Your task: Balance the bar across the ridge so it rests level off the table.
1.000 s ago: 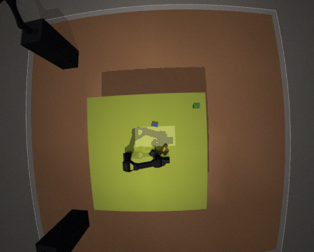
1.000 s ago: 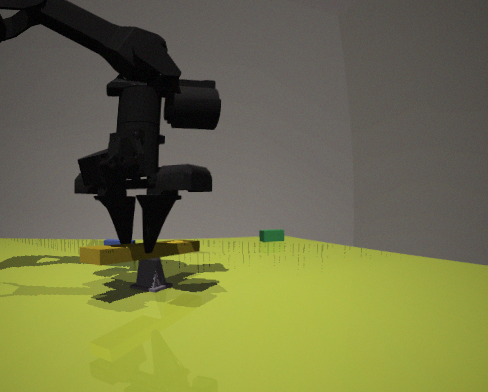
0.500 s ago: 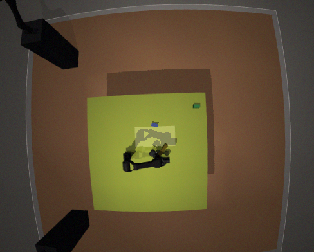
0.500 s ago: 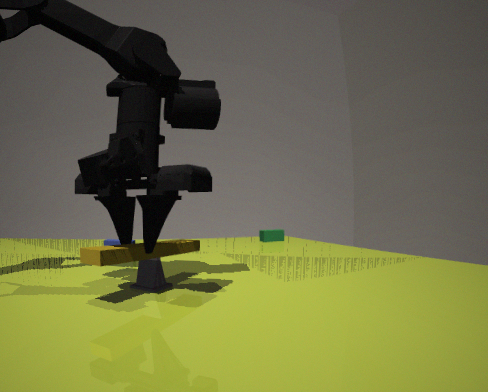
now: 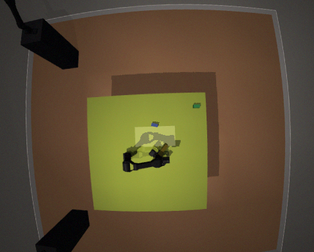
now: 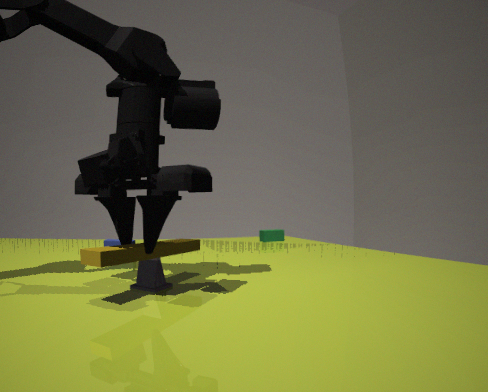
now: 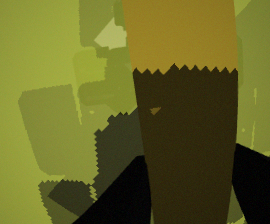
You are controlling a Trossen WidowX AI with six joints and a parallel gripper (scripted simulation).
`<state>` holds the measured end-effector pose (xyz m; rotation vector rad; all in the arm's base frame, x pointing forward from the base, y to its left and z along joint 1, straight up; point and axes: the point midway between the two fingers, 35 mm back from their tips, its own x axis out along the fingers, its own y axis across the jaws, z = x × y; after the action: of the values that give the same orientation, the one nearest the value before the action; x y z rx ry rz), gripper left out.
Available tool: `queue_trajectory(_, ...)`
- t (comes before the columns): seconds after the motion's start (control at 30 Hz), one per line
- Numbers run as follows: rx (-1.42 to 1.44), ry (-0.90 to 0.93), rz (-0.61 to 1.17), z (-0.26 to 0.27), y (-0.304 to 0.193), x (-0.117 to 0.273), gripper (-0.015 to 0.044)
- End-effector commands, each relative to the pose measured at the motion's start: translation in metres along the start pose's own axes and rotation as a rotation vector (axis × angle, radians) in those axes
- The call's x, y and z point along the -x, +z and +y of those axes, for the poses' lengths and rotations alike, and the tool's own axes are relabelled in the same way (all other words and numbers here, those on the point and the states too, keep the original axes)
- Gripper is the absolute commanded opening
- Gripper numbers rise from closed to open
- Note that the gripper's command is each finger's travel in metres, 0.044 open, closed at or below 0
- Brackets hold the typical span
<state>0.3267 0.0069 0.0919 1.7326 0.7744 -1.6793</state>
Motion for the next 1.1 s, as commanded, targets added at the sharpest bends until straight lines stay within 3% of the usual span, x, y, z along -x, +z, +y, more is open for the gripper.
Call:
queue_trajectory(0.0, -0.005, -0.002, -0.004, -0.0004, 0.0007, -0.0024, 0.0000)
queue_trajectory(1.07, -0.005, -0.002, -0.004, -0.0005, 0.0012, -0.0014, 0.0000)
